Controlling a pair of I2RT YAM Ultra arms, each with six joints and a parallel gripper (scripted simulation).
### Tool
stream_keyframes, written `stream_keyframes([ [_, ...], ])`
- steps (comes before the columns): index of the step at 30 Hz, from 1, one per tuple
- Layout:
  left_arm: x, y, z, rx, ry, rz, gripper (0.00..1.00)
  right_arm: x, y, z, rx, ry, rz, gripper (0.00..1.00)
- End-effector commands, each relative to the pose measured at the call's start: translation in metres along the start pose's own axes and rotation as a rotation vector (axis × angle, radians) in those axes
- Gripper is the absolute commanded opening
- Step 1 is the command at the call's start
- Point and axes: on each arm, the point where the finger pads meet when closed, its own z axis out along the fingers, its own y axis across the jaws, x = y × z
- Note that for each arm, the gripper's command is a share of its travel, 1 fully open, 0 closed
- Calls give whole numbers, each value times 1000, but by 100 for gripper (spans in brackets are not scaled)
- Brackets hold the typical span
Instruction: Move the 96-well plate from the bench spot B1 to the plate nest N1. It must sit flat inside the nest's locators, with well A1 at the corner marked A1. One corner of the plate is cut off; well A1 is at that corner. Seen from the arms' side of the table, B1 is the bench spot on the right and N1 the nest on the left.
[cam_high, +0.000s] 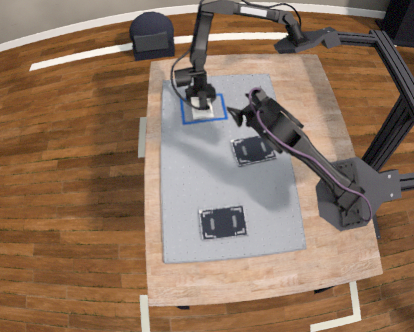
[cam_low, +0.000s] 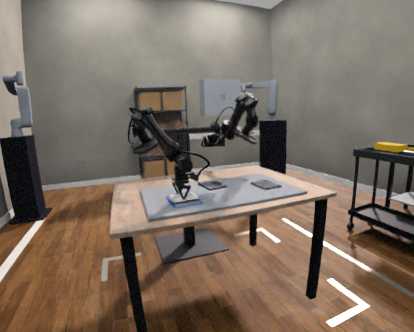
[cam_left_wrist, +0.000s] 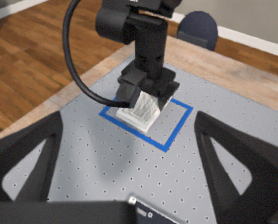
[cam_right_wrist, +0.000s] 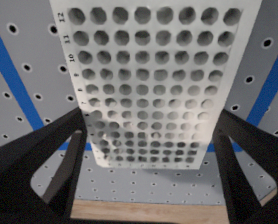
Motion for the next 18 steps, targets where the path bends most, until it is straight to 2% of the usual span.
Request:
stream_keyframes([
  [1,0,-8,-4,17,0,-2,100,-7,6,1,-18,-14,-11,79],
  [11,0,-8,-4,17,0,-2,100,-7,6,1,-19,-13,-10,79],
  [18,0,-8,-4,17,0,-2,100,-4,5,-11,-17,-4,-8,79],
])
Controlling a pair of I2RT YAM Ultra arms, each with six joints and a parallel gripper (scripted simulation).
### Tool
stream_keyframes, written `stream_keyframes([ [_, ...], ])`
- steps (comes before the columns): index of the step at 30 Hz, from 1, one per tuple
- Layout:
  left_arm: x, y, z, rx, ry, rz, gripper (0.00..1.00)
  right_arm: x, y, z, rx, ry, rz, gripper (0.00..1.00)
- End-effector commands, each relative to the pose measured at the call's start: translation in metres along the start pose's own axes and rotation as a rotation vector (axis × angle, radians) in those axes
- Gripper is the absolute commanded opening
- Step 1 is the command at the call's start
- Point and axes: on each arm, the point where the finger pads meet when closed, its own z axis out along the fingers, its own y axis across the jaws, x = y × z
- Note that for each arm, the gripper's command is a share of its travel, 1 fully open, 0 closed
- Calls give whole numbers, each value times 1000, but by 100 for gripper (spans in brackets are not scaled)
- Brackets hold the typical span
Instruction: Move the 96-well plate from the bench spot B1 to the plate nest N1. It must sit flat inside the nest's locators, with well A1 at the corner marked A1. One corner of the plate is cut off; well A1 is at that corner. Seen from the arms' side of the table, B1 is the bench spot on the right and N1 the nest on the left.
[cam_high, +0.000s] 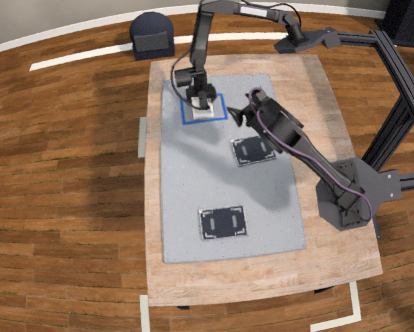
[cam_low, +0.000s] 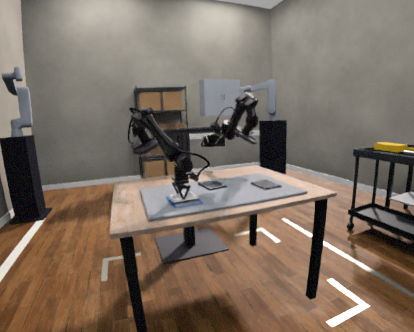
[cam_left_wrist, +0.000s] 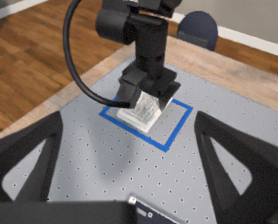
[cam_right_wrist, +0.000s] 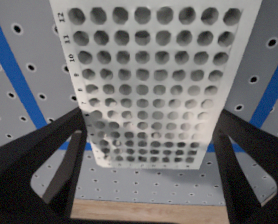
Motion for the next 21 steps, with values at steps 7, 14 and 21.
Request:
stream_keyframes([
  [7,0,-8,-4,17,0,-2,100,-4,2,-27,-3,-3,-15,79],
  [14,0,-8,-4,17,0,-2,100,-2,5,-36,-8,5,-13,79],
  [21,0,-8,-4,17,0,-2,100,-4,1,-45,8,-6,-16,79],
])
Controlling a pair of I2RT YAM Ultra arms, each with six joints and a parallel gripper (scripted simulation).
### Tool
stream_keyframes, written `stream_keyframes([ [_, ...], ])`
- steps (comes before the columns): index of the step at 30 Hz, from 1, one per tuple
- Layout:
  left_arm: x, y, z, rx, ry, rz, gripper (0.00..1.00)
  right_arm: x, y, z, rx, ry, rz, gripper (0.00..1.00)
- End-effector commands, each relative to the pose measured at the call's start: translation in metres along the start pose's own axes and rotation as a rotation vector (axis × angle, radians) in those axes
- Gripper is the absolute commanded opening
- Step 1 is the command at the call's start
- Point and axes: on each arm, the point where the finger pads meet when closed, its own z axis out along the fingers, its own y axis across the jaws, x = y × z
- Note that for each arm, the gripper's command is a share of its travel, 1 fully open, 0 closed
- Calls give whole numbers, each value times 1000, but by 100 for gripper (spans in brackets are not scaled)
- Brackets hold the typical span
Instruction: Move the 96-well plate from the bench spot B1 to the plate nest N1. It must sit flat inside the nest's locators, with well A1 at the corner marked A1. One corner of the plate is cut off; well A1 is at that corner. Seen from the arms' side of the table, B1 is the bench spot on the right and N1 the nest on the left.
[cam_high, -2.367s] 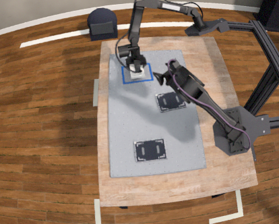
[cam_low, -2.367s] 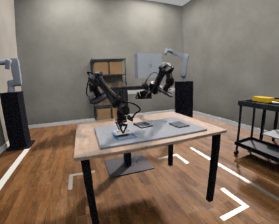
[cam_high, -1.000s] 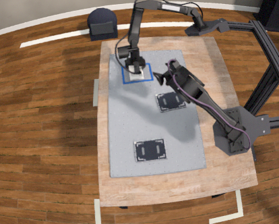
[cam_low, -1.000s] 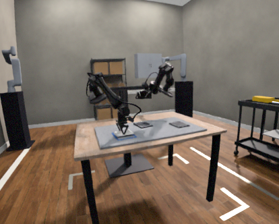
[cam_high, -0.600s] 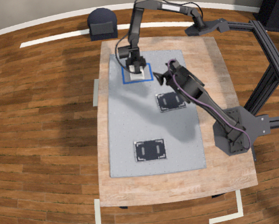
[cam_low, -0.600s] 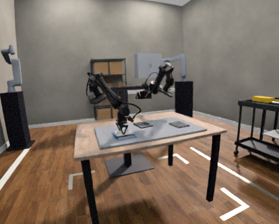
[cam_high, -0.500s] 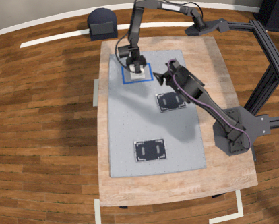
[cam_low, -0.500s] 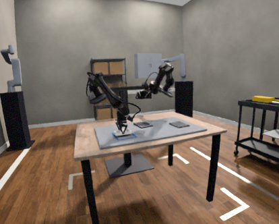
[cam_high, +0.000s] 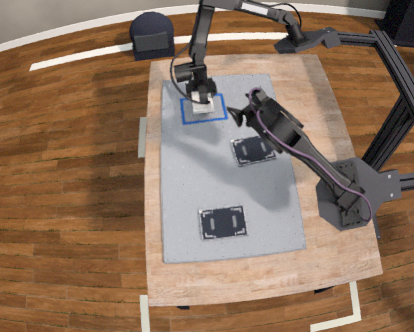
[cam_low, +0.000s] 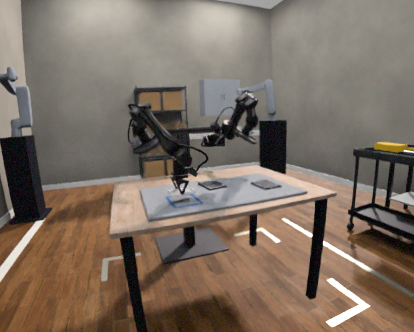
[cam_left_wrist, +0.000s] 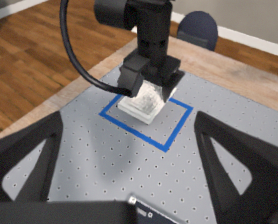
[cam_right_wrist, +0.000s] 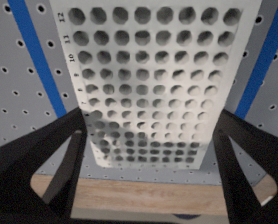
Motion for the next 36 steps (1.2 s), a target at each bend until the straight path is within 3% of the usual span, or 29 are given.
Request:
stream_keyframes([
  [1,0,-8,-4,17,0,-2,100,-9,-2,-16,15,-13,-21,79],
  [13,0,-8,-4,17,0,-2,100,-14,0,-22,19,-13,-22,79],
  [26,0,-8,-4,17,0,-2,100,-19,-3,19,21,-25,-29,79],
  [36,0,-8,-4,17,0,-2,100,-20,-4,14,20,-26,-31,79],
])
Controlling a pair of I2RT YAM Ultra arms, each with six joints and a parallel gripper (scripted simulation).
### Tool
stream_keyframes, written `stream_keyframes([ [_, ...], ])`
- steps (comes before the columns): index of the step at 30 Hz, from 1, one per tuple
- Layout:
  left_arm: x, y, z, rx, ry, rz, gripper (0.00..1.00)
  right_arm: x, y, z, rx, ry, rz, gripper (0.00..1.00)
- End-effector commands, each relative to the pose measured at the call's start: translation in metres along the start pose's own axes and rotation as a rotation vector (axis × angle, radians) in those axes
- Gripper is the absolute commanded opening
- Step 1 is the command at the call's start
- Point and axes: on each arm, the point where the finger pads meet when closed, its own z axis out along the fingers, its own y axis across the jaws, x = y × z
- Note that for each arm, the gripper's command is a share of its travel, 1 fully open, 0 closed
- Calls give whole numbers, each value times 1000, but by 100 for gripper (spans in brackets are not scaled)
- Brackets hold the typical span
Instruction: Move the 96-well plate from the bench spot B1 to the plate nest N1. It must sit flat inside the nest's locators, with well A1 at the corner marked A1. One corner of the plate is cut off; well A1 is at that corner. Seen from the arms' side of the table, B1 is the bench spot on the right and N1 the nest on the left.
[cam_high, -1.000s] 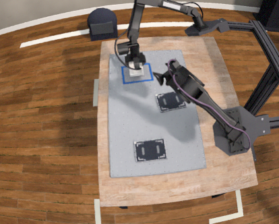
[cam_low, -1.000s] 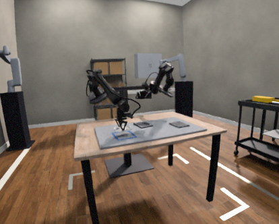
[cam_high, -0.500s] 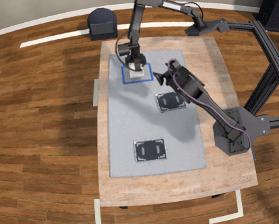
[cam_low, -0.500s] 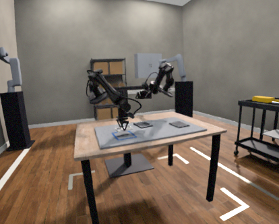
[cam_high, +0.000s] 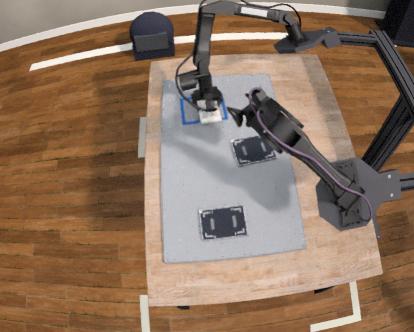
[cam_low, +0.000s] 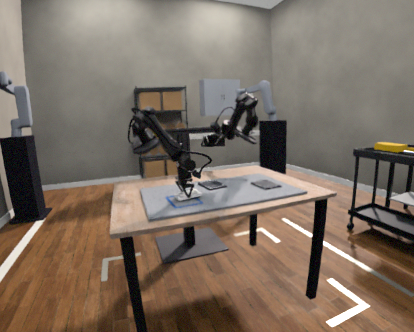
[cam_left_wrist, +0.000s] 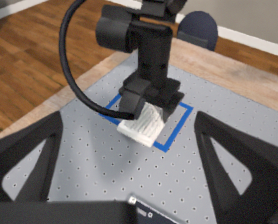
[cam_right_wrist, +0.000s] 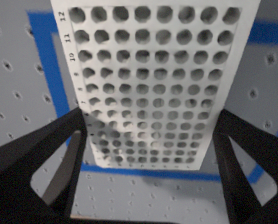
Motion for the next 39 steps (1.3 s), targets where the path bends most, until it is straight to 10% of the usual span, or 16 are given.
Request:
stream_keyframes([
  [1,0,-8,-4,17,0,-2,100,18,-25,-17,55,74,18,79],
  [39,0,-8,-4,17,0,-2,100,25,-32,-2,71,76,25,79],
])
